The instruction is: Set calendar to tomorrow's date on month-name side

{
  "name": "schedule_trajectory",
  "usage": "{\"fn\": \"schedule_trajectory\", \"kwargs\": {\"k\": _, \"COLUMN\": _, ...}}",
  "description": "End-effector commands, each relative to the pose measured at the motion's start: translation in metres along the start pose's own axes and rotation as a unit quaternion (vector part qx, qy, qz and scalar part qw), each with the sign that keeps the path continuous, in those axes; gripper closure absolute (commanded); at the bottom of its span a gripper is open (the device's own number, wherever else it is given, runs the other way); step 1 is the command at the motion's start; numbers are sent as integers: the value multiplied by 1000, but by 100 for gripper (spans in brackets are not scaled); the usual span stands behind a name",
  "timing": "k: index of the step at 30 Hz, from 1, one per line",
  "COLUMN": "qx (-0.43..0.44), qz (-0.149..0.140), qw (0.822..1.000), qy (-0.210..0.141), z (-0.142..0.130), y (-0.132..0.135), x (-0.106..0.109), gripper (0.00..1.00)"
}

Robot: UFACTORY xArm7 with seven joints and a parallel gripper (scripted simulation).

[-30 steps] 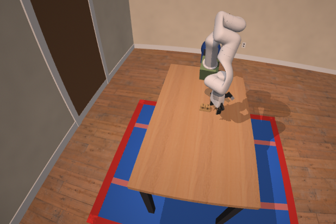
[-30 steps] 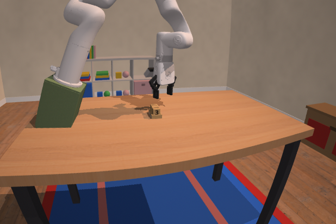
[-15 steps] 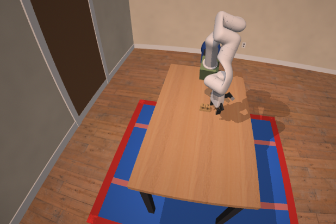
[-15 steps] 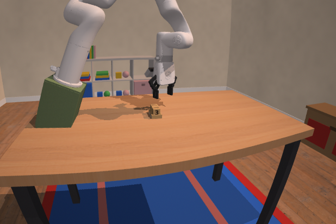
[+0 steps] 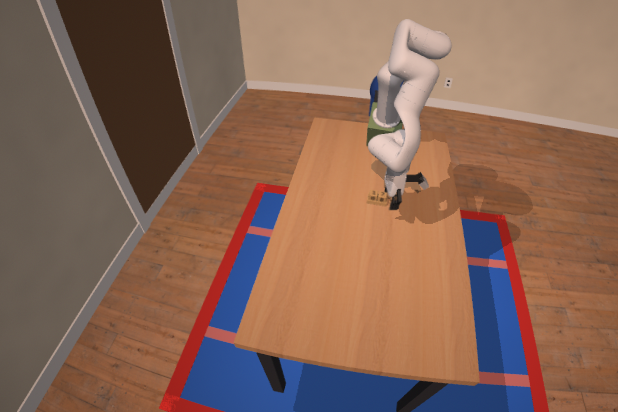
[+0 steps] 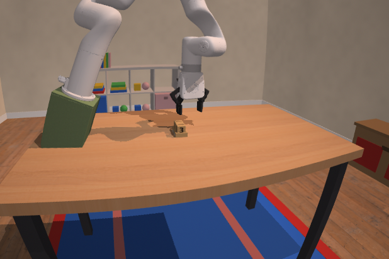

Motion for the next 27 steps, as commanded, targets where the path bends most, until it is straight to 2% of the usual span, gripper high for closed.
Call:
{"fn": "schedule_trajectory", "kwargs": {"k": 1, "qx": -44, "qz": -1, "qw": 999, "qy": 0, "z": -2, "y": 1, "x": 1, "gripper": 0}}
{"fn": "schedule_trajectory", "kwargs": {"k": 5, "qx": -118, "qz": -1, "qw": 993, "qy": 0, "z": -7, "y": 0, "x": 1, "gripper": 0}}
{"fn": "schedule_trajectory", "kwargs": {"k": 8, "qx": -118, "qz": -1, "qw": 993, "qy": 0, "z": -16, "y": -2, "x": 1, "gripper": 0}}
{"fn": "schedule_trajectory", "kwargs": {"k": 15, "qx": -129, "qz": -1, "qw": 992, "qy": 0, "z": -17, "y": -2, "x": 1, "gripper": 0}}
{"fn": "schedule_trajectory", "kwargs": {"k": 21, "qx": -244, "qz": -1, "qw": 970, "qy": 0, "z": -21, "y": -2, "x": 1, "gripper": 0}}
{"fn": "schedule_trajectory", "kwargs": {"k": 27, "qx": -247, "qz": -1, "qw": 969, "qy": 0, "z": -33, "y": -4, "x": 1, "gripper": 0}}
Point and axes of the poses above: the point where the finger pads meet when closed, its own x axis back along the fingers, its own y axis across the jaws, z = x × y, the point moved 6 cm from there along x, back along the fingers, and after that the axes turned 8 degrees about -x, right-handed, at the moved point
